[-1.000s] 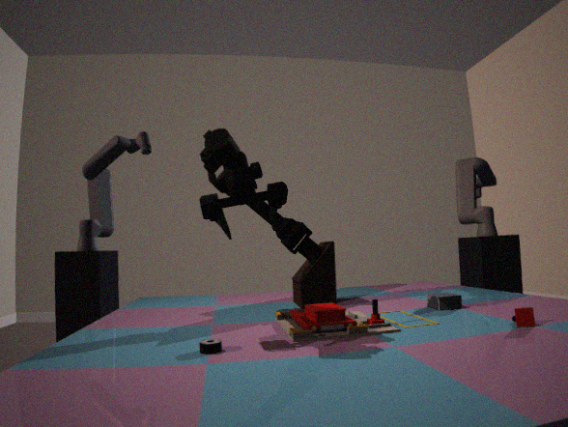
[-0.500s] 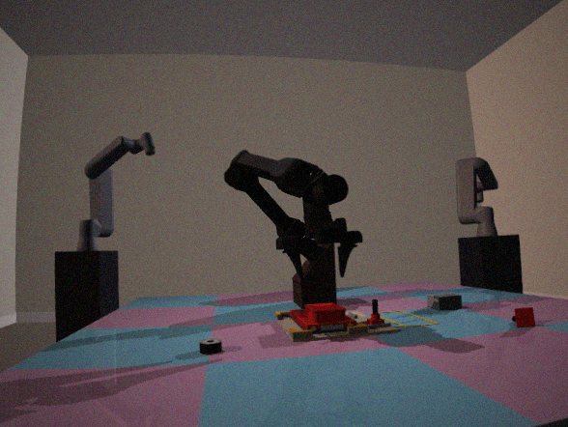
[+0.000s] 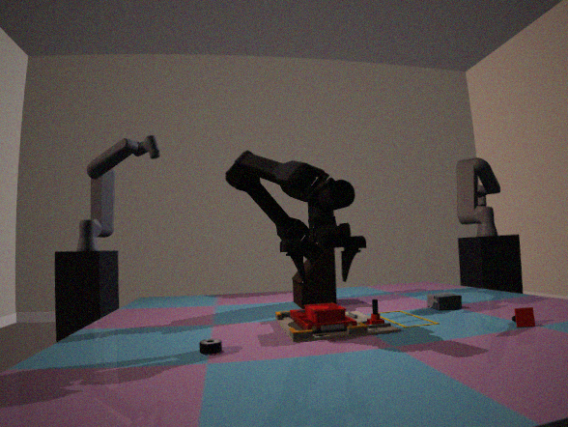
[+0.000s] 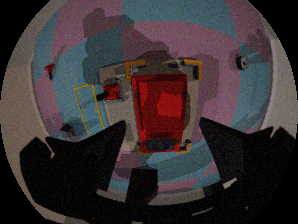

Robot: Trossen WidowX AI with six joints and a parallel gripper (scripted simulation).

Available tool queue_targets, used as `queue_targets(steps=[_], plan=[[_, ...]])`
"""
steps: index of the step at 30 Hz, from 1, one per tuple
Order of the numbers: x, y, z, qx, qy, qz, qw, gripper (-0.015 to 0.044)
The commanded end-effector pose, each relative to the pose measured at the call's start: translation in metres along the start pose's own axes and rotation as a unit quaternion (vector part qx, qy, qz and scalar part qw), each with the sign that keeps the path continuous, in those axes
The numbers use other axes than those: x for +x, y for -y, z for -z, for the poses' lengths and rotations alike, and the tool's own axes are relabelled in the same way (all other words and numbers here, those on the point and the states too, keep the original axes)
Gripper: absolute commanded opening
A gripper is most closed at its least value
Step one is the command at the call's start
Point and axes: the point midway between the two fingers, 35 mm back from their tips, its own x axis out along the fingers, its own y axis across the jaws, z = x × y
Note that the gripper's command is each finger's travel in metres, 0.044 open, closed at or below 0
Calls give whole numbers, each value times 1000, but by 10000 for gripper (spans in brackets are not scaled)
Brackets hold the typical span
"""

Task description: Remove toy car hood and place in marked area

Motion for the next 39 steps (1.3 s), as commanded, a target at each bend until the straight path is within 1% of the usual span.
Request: queue_targets(steps=[1, 39], plan=[[6, 0, 3, -4, -5, 4, 1000, 440], [37, 1, 4, -4, -5, 4, 1000, 440]])
